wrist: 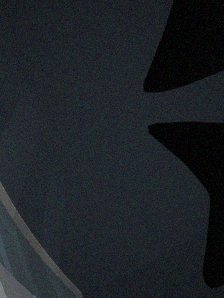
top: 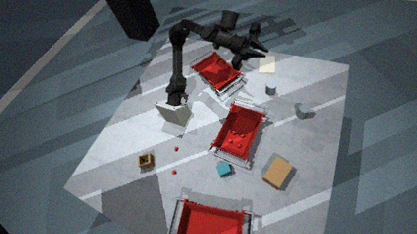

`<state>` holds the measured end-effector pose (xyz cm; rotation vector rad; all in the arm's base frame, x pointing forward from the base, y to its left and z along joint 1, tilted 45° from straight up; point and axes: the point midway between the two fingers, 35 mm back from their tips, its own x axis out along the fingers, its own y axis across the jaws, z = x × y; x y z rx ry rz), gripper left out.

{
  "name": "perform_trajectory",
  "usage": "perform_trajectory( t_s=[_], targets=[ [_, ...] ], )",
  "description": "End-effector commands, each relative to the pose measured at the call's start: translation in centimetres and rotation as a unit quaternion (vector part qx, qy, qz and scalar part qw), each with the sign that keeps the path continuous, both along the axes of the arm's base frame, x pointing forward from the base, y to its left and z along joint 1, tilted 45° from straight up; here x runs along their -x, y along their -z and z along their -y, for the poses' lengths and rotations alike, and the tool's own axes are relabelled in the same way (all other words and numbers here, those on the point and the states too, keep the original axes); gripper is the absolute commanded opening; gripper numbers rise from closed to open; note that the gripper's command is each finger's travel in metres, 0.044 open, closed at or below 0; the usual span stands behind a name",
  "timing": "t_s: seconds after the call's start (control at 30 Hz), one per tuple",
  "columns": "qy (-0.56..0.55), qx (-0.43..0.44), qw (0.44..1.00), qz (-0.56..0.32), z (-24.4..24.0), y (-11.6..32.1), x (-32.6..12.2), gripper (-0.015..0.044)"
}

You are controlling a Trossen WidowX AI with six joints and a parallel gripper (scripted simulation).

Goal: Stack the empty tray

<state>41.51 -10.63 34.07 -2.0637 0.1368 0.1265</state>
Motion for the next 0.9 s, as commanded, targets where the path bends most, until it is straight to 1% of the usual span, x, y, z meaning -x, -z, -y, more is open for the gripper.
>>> perform_trajectory(
  t_s=[0.0, 0.13, 0.23, 0.4, 0.57, 0.63, 0.87],
  targets=[
    [-0.101, 0.031, 0.989, -0.101, -4.4, 5.0, -2.2, 0.0086],
    [-0.203, 0.056, 0.959, -0.188, -8.9, 9.8, -2.9, 0.0086],
    [-0.294, 0.07, 0.92, -0.25, -12.4, 13.4, -2.4, 0.0086],
    [-0.444, 0.073, 0.83, -0.328, -18.1, 18.2, 0.0, 0.0086],
    [-0.574, 0.049, 0.727, -0.373, -23.1, 21.1, 3.5, 0.0086],
    [-0.589, 0.044, 0.713, -0.377, -23.7, 21.3, 4.0, 0.0086],
    [-0.589, 0.044, 0.713, -0.377, -23.7, 21.3, 4.0, 0.0086]
  ],
)
